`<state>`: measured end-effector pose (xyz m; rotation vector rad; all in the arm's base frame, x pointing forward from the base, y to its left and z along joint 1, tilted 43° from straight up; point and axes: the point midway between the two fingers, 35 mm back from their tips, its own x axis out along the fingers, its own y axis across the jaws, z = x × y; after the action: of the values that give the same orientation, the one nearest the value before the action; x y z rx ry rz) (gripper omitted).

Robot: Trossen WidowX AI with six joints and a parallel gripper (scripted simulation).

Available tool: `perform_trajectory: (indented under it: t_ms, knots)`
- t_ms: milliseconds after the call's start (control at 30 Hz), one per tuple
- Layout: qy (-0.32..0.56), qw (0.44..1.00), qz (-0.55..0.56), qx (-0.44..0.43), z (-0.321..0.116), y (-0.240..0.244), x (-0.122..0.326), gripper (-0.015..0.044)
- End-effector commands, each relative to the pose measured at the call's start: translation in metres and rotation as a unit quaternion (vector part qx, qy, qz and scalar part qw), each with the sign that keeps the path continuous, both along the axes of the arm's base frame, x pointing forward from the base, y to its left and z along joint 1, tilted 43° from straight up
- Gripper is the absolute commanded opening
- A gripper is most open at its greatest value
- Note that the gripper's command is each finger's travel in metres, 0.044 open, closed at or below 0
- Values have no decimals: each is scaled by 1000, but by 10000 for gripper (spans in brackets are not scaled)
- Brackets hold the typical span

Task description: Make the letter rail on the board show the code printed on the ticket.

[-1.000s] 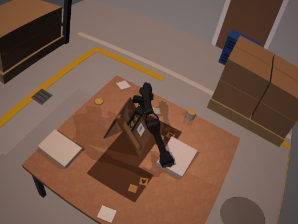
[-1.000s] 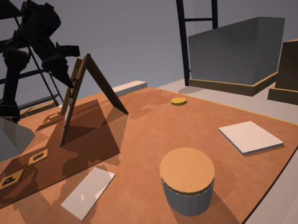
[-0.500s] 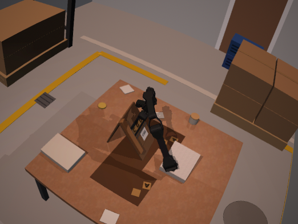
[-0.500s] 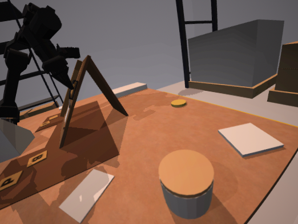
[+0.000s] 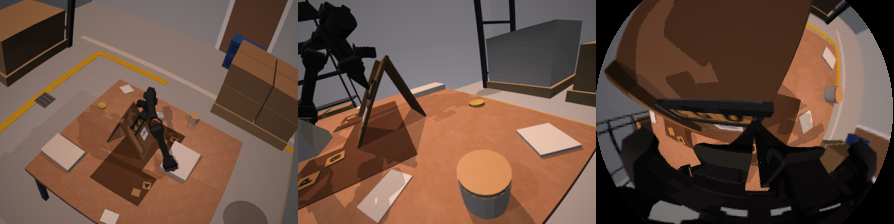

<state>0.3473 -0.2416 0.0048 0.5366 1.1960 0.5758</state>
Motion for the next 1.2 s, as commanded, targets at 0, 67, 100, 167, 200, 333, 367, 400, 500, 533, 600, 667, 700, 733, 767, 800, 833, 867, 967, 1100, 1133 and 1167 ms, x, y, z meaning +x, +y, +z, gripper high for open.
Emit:
perform_trajectory:
  t_ms: [0,67,100,167,200,333,367,400,500,533,600,667,700,733,767,800,833,867,967,1100,1133,1167]
  knots:
    - [-3,1000,1,0,2,-4,-4,0]
    - [-3,1000,1,0,3,-5,-6,0]
    - [-2,1000,1,0,4,-6,-7,0]
    - [-2,1000,1,0,4,-7,-8,0]
    - [-2,1000,1,0,5,-8,-10,0]
    - [-2,1000,1,0,7,-10,-13,0]
    - [-2,1000,1,0,7,-11,-14,0]
    - [-2,1000,1,0,8,-12,-16,0]
    - [-2,1000,1,0,9,-14,-19,0]
    - [-2,1000,1,0,9,-14,-19,0]
    - [-2,1000,1,0,9,-14,-19,0]
    - [-4,1000,-3,3,10,-13,-19,26]
    - [-12,1000,-10,8,15,-14,-23,53]
    - [-26,999,-22,14,24,-16,-30,79]
    - [-43,998,-37,21,34,-18,-39,105]
    - [-60,996,-53,28,44,-19,-48,131]
    - [-78,994,-68,34,54,-20,-57,158]
    - [-96,991,-84,39,64,-21,-66,184]
    - [-150,979,-133,48,92,-20,-92,262]
    - [-212,957,-191,49,120,-14,-122,368]
    - [-228,950,-206,48,127,-12,-129,394]
    - [-239,945,-217,47,132,-11,-134,420]
